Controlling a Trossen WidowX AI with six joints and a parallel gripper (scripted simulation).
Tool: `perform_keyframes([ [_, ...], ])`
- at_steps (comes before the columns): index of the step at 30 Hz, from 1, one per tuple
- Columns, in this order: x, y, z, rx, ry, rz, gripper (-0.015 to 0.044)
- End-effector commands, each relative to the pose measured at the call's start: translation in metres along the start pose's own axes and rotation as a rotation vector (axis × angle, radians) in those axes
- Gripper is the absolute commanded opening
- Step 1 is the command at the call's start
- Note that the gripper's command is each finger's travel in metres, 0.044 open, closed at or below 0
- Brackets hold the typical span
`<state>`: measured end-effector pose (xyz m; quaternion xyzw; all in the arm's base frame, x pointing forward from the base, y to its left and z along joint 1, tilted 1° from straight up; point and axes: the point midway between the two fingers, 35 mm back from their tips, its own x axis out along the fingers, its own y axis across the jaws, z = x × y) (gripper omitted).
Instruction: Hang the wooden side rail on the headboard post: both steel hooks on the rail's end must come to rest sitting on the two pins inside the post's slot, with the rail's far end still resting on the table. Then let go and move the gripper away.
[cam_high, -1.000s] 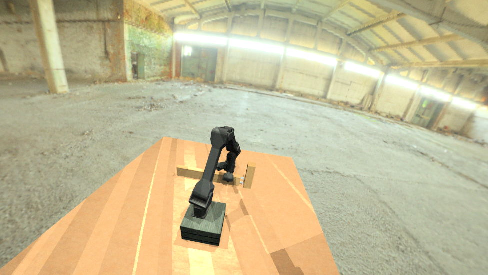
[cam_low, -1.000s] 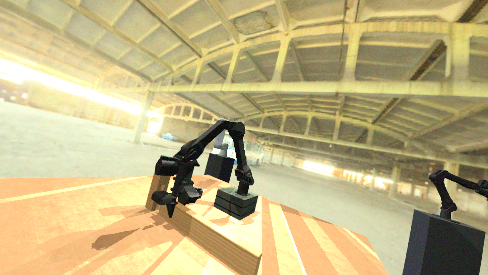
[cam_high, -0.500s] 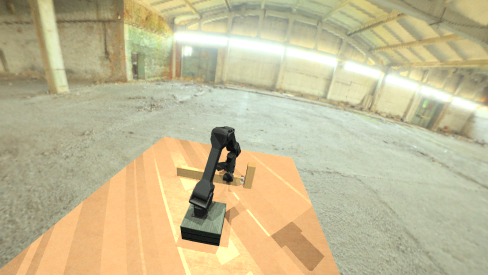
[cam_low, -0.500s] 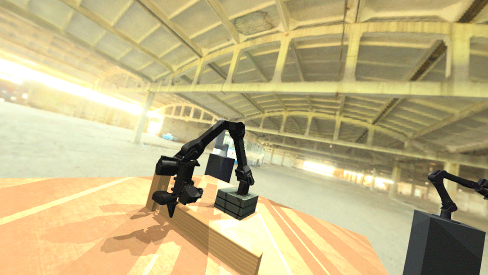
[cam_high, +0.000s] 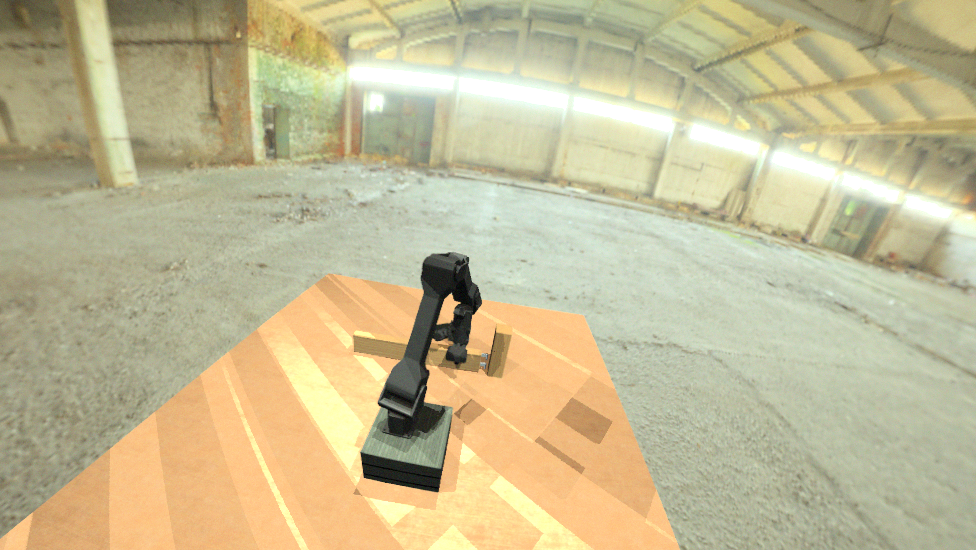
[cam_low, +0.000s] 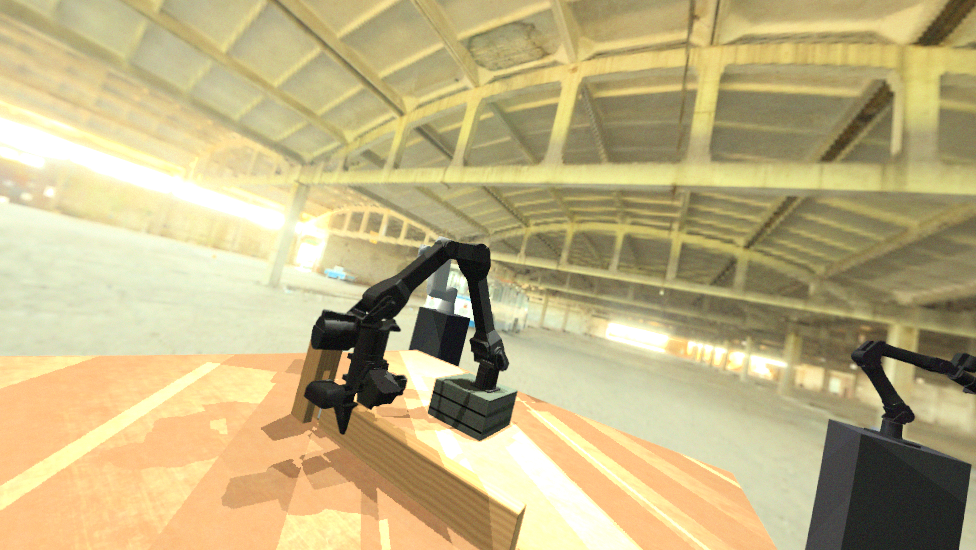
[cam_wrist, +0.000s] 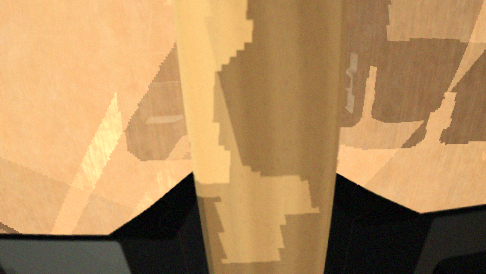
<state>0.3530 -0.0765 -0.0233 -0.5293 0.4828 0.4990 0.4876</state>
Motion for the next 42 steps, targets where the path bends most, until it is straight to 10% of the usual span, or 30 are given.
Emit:
perform_keyframes([
  [1,-0.0036,-0.0013,0.0,-0.01,0.0,-0.006,0.0],
  [42,-0.0105,-0.0013,0.0,-0.01,0.0,-0.006,0.0],
])
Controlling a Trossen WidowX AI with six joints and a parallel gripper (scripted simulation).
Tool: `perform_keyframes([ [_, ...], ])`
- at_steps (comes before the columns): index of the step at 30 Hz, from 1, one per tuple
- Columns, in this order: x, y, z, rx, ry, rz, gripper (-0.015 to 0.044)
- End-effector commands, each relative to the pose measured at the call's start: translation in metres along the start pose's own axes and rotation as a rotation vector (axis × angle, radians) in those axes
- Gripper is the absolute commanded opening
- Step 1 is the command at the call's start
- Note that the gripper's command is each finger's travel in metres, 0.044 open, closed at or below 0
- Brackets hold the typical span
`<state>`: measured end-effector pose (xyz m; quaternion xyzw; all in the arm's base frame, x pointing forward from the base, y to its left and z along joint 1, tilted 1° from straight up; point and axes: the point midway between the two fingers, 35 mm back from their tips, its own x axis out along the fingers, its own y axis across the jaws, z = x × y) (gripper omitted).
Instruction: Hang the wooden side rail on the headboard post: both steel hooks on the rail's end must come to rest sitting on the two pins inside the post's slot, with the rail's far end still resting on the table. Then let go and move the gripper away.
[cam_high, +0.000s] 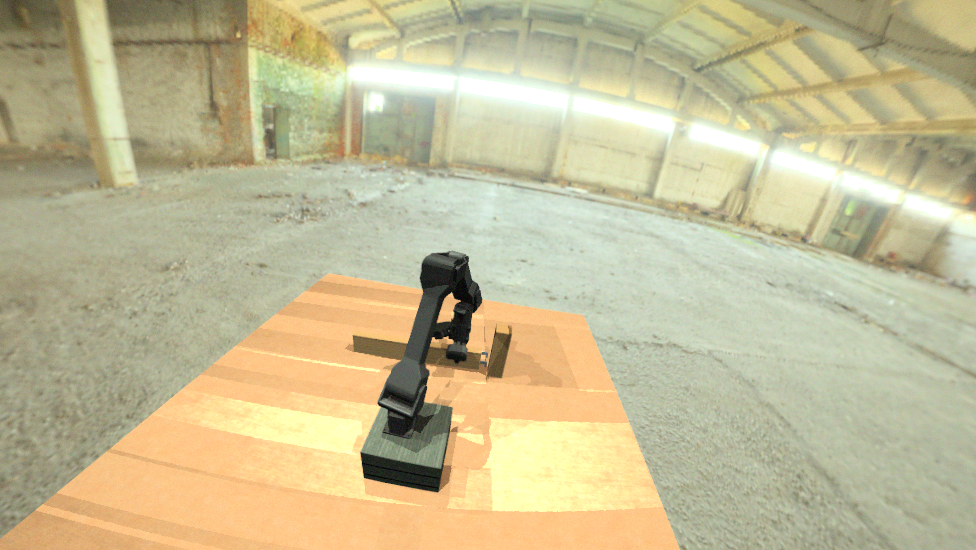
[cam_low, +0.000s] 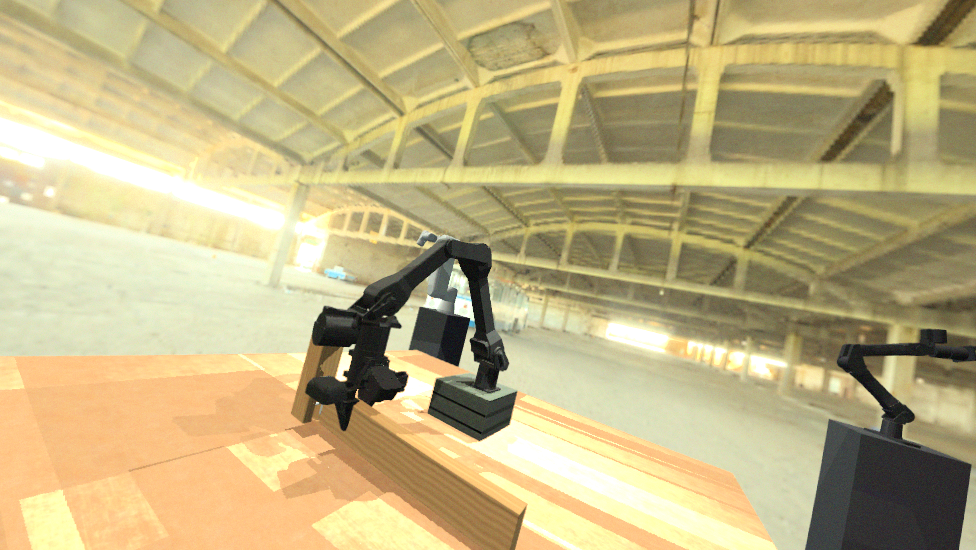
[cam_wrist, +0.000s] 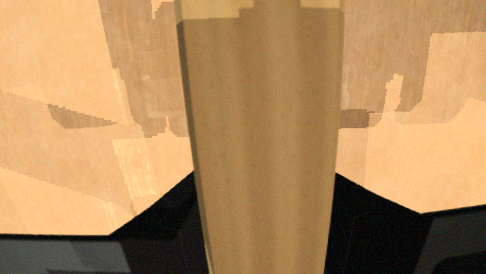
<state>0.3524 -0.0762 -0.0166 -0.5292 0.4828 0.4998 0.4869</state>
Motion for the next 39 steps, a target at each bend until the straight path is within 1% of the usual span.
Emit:
perform_keyframes([
  [1,-0.0039,-0.0016,-0.0002,-0.008,0.0,-0.008,0.0],
  [39,-0.0103,-0.0016,-0.0002,-0.008,0.0,-0.008,0.0],
])
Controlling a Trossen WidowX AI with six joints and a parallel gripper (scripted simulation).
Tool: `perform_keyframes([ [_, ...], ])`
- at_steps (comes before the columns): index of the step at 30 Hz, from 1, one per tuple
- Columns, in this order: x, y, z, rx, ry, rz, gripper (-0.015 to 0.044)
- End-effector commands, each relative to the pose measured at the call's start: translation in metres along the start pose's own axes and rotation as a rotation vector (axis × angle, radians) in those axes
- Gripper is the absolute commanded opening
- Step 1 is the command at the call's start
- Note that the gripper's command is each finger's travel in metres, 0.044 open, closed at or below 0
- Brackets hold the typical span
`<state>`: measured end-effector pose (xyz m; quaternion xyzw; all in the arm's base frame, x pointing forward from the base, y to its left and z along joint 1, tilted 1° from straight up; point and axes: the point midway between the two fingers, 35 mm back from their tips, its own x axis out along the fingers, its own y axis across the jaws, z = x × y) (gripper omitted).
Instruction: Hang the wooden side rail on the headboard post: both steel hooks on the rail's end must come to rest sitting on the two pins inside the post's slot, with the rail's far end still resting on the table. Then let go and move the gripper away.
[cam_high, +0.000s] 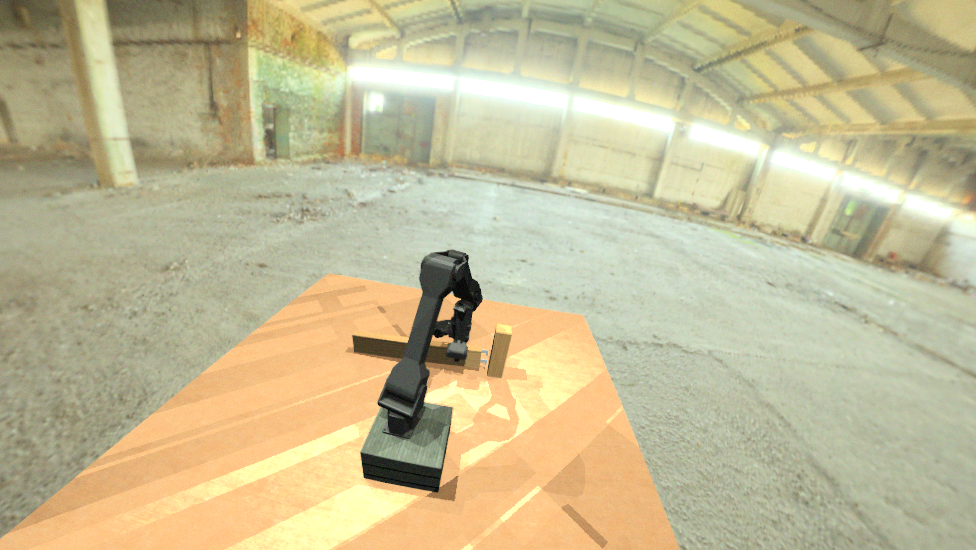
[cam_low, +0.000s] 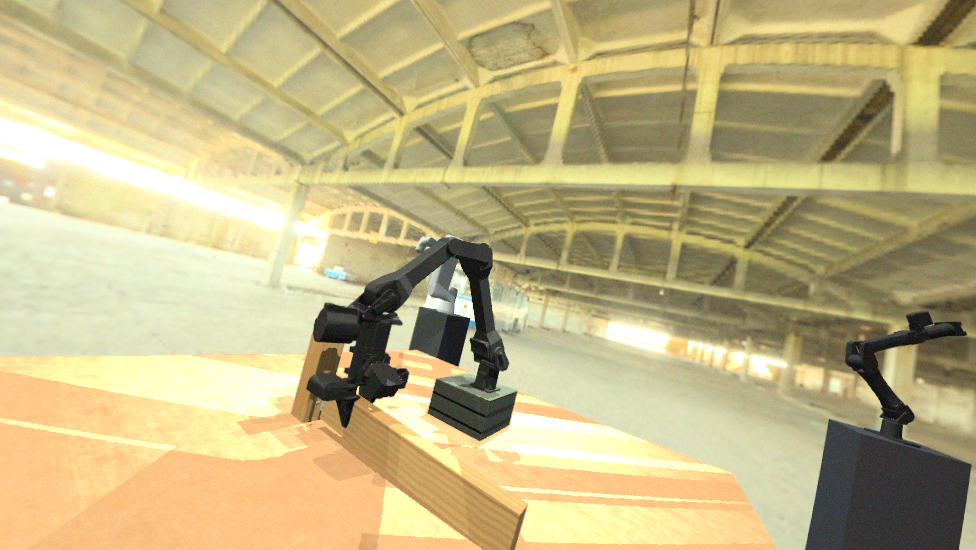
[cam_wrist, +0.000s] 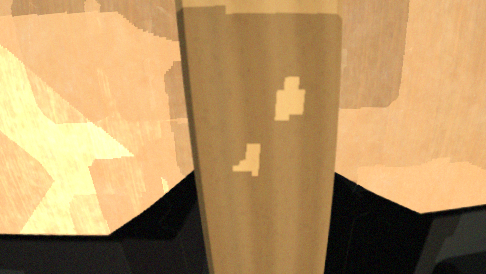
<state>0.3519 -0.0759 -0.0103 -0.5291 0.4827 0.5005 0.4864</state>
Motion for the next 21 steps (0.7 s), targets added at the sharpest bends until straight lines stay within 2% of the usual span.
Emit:
perform_keyframes([
  [1,-0.0042,-0.0019,-0.0003,-0.007,0.0,-0.009,0.0],
  [21,-0.0075,-0.0019,-0.0003,-0.007,0.0,-0.009,0.0],
])
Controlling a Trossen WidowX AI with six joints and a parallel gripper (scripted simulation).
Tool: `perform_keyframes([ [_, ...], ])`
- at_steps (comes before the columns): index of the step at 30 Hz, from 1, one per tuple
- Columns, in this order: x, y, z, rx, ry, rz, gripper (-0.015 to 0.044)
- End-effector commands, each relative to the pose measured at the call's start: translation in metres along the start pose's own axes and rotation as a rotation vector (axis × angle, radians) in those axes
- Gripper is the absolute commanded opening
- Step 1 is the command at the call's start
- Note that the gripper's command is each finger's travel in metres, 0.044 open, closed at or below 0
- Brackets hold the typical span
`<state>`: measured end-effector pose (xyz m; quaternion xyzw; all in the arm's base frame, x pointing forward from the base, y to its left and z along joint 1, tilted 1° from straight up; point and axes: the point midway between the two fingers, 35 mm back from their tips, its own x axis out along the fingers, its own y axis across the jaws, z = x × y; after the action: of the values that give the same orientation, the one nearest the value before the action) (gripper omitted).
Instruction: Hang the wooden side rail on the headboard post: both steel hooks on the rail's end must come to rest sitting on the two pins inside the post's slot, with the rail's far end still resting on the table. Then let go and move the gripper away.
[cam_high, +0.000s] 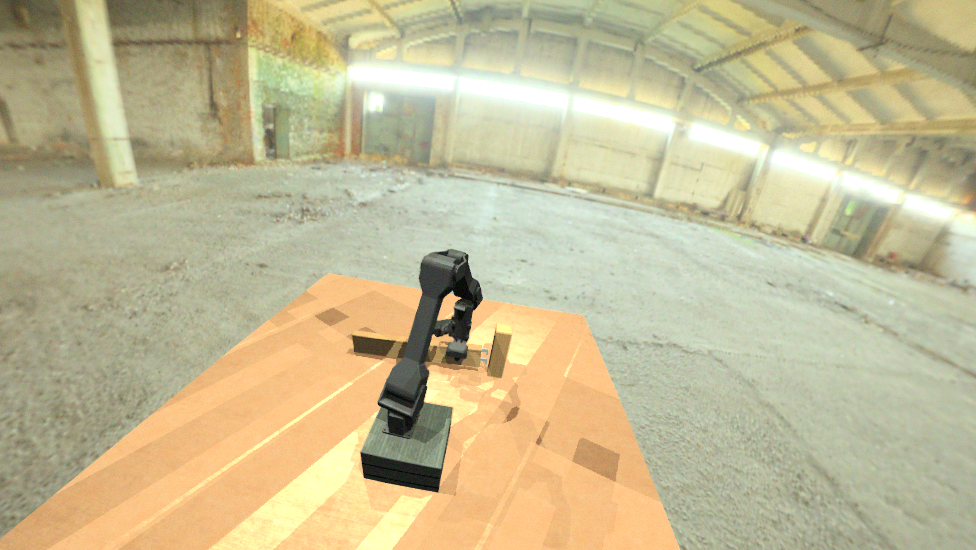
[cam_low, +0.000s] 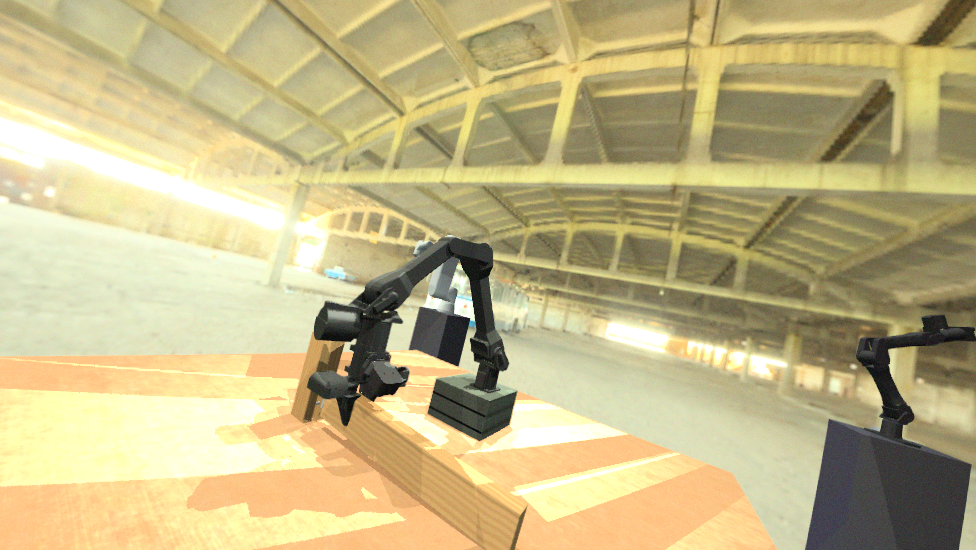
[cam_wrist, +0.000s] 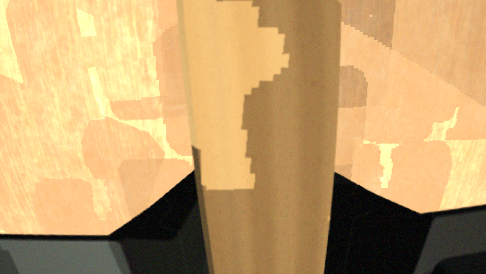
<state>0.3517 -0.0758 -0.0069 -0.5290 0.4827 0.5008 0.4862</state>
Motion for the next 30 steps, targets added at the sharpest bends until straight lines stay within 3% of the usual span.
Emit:
perform_keyframes([
  [1,-0.0043,-0.002,-0.0003,-0.007,0.001,-0.009,0.0],
  [30,-0.0091,-0.002,-0.0003,-0.007,0.001,-0.009,0.0],
])
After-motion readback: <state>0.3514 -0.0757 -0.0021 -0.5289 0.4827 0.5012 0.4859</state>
